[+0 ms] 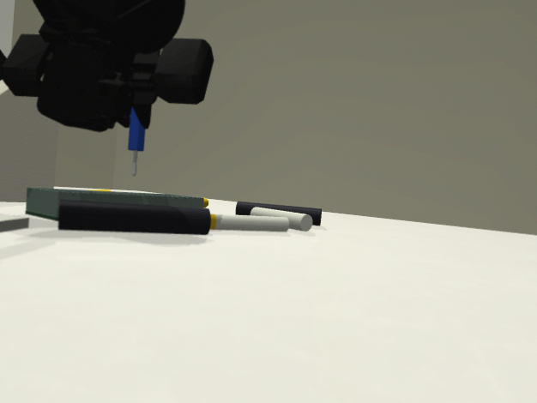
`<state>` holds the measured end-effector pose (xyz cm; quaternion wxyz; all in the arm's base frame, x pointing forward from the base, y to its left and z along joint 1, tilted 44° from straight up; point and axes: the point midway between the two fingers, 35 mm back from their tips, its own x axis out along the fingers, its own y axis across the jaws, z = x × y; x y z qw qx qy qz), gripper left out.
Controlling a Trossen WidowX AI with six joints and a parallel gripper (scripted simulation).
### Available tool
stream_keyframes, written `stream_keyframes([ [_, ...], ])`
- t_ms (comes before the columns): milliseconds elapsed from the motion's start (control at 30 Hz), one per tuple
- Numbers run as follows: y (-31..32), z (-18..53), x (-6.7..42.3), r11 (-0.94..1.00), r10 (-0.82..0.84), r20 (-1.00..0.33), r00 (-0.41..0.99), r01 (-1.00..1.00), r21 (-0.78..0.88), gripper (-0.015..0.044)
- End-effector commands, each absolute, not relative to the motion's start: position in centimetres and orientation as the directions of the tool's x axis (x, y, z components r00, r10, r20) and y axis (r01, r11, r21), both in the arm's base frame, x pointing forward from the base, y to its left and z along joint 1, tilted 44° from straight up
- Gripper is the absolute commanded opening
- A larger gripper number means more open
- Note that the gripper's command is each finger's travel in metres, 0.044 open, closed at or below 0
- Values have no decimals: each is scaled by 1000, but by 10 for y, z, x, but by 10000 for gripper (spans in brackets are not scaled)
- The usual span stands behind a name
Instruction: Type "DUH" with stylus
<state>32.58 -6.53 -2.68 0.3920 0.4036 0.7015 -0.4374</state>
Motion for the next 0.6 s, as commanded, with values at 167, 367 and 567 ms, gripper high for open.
stream_keyframes([
  [167,-30,-54,314,282,236,-896,-377,909,-308,0],
  [367,-30,-58,312,282,236,-895,-377,909,-308,0],
  [567,-41,-70,312,282,236,-895,-378,908,-309,0],
])
